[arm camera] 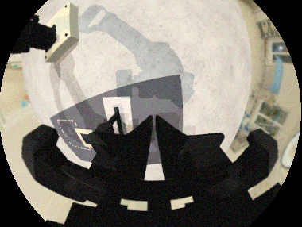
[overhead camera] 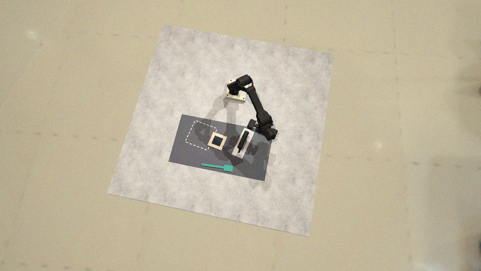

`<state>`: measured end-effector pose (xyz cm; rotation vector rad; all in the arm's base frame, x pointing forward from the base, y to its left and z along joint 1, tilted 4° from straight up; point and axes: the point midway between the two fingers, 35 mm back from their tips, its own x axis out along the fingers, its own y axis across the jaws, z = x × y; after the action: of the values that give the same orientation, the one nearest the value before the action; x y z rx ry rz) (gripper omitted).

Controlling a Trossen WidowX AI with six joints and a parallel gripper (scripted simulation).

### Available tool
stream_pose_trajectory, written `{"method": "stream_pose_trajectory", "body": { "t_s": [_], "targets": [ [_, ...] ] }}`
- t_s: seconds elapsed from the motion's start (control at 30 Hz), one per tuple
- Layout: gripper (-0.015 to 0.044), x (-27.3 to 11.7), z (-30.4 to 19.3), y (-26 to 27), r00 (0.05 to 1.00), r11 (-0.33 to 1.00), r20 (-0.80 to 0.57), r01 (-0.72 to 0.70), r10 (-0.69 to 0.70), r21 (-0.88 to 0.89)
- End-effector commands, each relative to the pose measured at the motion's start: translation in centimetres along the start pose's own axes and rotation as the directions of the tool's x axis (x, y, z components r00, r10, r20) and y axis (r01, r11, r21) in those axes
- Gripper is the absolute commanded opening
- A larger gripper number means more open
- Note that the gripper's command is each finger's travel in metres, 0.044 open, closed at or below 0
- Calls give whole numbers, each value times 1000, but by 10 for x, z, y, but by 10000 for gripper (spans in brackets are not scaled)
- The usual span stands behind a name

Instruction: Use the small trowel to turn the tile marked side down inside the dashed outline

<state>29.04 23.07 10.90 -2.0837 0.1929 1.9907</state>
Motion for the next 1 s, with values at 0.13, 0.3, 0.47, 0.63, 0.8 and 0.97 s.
{"method": "stream_pose_trajectory", "body": {
  "t_s": [0.13,0.3,0.47,0.63,0.8,0.97],
  "targets": [
    [0,0,0,0,1000,1000,0,0,0,0],
    [0,0,0,0,1000,1000,0,0,0,0],
    [100,0,0,0,1000,1000,0,0,0,0],
    [231,-1,-3,2,1000,996,0,0,1,87],
    [270,-2,-9,6,1000,966,-1,-1,1,258],
    [270,-5,-15,11,1000,907,-5,1,1,420]
  ]
}}
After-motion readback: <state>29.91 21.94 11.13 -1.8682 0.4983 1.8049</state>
